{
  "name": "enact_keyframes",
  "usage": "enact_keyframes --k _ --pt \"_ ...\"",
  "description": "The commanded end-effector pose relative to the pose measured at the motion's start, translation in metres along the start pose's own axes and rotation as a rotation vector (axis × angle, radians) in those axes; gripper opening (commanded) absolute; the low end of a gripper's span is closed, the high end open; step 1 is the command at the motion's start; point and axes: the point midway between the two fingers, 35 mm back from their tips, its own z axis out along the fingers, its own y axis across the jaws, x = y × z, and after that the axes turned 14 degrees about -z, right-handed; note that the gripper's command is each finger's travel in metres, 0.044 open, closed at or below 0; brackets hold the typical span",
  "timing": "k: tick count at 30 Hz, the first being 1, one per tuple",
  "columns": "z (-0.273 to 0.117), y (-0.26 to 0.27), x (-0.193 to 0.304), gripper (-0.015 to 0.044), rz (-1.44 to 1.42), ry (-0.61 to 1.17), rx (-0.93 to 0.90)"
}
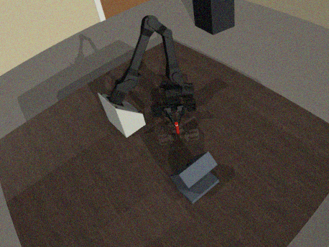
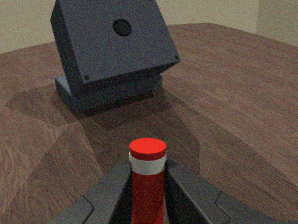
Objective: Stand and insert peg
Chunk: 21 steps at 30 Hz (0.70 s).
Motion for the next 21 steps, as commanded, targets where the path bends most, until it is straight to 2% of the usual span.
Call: enact_keyframes --k 1,21 --pt "-0.0024 0.0010 -0.0005 0.0049 0.002 0.005 -0.003" --pt "-0.0022 -0.0001 0.0054 0.0049 -0.020 0.002 0.000"
